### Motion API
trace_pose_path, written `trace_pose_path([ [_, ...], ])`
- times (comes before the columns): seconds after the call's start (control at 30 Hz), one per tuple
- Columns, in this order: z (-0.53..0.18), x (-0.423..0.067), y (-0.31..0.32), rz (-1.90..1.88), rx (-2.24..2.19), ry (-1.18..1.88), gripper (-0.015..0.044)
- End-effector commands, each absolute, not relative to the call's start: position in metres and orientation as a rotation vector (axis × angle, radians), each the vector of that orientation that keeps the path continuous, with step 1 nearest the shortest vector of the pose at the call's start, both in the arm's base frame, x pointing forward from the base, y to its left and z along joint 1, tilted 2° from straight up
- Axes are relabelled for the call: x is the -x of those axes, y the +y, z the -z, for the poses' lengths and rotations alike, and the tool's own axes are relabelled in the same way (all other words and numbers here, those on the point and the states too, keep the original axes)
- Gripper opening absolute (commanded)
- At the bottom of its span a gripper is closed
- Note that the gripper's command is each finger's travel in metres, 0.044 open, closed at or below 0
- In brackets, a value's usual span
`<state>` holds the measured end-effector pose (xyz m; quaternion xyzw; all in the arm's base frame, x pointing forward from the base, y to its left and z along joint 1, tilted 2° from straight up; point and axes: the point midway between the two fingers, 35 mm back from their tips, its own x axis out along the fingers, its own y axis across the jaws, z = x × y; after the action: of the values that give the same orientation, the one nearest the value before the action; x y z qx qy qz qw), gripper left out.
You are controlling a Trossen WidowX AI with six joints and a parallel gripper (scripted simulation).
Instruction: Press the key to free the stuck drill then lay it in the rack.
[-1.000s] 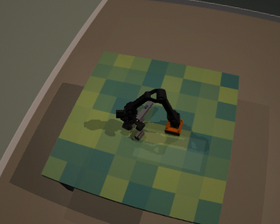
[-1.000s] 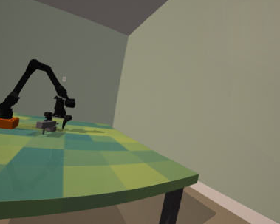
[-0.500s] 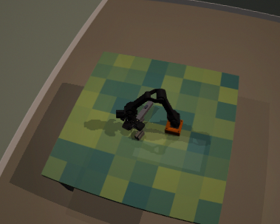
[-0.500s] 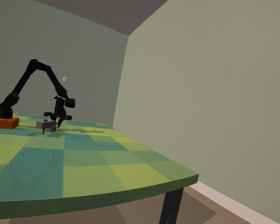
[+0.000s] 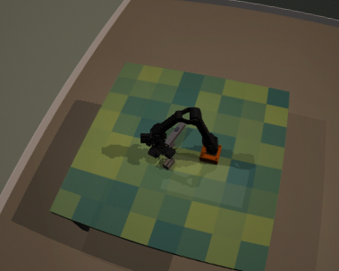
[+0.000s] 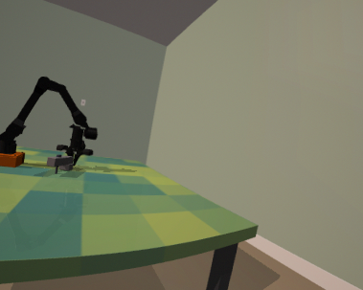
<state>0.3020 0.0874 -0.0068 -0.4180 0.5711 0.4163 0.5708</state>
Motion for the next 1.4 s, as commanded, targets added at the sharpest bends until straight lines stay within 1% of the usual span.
trace_pose_path([
  [0.0, 0.005, -0.301, 0.088, -0.979, 0.984, 1.342, 0.0],
  [0.63, 0.005, -0.305, 0.097, -0.98, 0.983, 1.341, 0.0],
  [1.37, 0.006, -0.314, 0.126, -0.981, 0.982, 1.339, 0.0],
])
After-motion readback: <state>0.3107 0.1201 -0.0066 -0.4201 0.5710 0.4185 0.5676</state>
